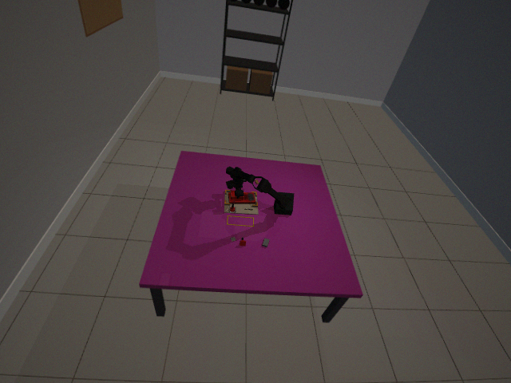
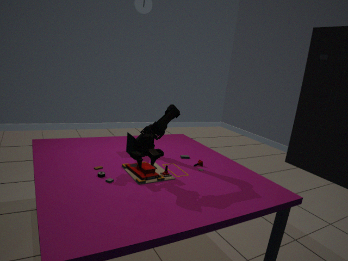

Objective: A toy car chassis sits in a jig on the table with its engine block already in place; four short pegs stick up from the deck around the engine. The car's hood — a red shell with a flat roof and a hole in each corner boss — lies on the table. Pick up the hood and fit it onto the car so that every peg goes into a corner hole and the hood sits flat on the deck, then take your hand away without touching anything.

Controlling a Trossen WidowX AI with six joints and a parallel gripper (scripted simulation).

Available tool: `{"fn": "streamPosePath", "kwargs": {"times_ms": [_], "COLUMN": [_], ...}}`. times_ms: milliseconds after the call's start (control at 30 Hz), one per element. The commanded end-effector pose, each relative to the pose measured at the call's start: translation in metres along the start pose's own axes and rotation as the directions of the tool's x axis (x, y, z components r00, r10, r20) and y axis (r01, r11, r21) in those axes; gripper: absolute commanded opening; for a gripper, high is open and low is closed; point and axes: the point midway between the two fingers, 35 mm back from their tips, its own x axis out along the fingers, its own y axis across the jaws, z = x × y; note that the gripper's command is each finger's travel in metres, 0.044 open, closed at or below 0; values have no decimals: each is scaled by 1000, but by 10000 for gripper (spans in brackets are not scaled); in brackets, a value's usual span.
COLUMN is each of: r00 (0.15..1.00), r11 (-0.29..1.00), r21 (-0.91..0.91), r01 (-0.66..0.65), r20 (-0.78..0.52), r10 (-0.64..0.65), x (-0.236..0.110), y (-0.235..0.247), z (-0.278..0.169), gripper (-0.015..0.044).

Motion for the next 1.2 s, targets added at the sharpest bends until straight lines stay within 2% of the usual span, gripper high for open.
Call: {"fn": "streamPosePath", "kwargs": {"times_ms": [0, 700, 1167], "r00": [1000, 1000, 1000], "r11": [1000, 1000, 1000], "r21": [3, 0, 0], "r01": [-2, 0, -1], "r20": [5, 0, -1], "r10": [2, 0, 1], "x": [2, 7, 8], "y": [0, 0, 0], "z": [1, 0, 0], "gripper": [0, 0, 368]}}
